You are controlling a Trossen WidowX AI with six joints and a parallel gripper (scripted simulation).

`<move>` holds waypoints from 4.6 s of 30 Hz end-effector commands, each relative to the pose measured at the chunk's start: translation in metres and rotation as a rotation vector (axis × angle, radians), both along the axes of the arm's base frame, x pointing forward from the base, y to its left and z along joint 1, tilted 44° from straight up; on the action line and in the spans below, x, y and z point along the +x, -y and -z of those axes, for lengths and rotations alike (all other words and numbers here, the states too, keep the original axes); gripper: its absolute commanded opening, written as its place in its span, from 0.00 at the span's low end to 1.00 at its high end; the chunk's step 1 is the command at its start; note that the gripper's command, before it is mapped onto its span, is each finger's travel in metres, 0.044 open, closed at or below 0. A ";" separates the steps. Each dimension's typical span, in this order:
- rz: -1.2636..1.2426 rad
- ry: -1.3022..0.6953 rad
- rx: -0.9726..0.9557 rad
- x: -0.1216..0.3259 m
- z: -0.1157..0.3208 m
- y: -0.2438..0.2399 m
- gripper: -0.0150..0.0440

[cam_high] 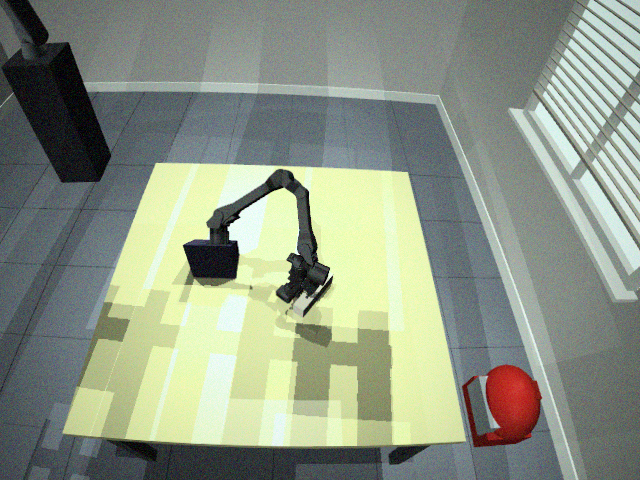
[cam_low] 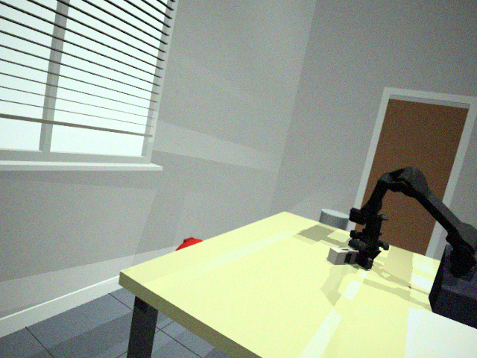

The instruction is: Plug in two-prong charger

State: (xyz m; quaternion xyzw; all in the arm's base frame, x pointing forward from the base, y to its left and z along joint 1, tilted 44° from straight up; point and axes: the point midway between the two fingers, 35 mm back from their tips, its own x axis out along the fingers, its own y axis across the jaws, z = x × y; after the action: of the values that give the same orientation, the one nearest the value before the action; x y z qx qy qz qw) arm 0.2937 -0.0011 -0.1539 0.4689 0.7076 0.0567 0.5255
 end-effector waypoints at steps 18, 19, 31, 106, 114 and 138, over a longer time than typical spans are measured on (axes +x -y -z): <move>-0.001 0.007 -0.002 0.005 0.001 0.004 0.25; -0.001 0.007 -0.002 0.005 0.001 0.004 0.25; -0.001 0.007 -0.003 0.007 0.002 0.005 0.25; -0.001 0.008 -0.003 0.020 0.007 0.014 0.25; -0.001 0.008 -0.003 0.019 0.006 0.013 0.25; -0.001 0.008 -0.003 0.018 0.007 0.011 0.25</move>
State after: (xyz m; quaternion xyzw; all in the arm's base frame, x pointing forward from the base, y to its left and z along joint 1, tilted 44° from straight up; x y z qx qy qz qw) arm 0.3068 -0.0080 -0.1586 0.4716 0.7108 0.0618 0.5183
